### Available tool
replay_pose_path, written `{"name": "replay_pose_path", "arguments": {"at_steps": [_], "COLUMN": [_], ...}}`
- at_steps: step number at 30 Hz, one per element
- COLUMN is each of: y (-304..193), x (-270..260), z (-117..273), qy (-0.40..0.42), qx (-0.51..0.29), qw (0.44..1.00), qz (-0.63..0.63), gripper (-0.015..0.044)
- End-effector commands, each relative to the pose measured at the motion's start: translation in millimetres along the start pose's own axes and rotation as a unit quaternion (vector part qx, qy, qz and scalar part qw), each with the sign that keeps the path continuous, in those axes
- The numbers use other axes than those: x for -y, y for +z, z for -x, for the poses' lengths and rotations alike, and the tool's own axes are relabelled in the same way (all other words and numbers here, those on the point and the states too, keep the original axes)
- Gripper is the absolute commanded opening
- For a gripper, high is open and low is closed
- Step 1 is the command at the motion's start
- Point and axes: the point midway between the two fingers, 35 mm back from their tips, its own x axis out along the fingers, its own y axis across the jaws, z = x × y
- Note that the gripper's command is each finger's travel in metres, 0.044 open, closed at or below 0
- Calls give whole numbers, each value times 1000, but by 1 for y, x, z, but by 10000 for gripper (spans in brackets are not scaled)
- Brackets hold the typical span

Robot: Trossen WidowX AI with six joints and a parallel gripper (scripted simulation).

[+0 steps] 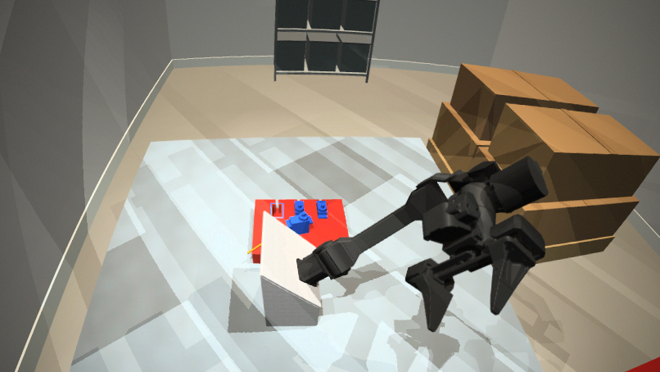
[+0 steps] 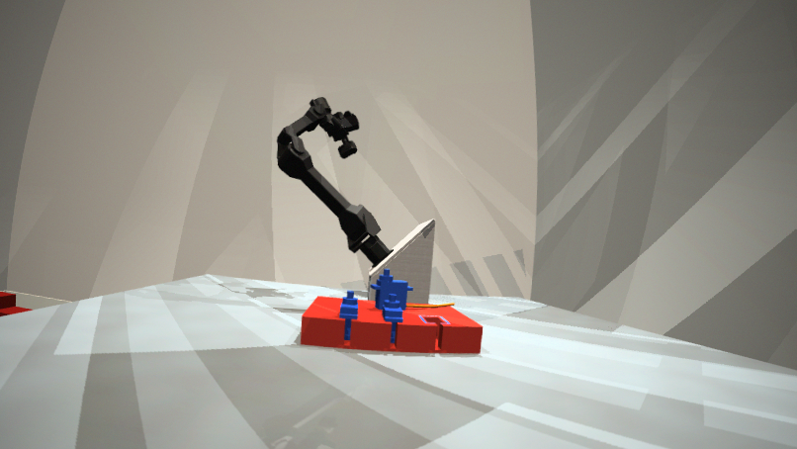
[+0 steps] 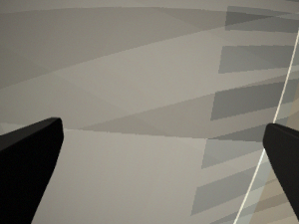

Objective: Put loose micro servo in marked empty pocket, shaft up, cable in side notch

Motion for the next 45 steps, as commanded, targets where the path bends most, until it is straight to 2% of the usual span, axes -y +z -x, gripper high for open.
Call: {"name": "replay_pose_path", "arguments": {"at_steps": [1, 13, 25, 37, 45], "y": [39, 154, 245, 308, 332], "x": [15, 67, 132, 205, 260], "z": [-4, 12, 58, 119, 164], "qy": [-22, -112, -227, -358, -440], "qx": [50, 183, 268, 303, 288], "qw": [998, 974, 931, 876, 844], "qz": [14, 66, 96, 114, 107], "gripper": [440, 440, 440, 440, 440]}}
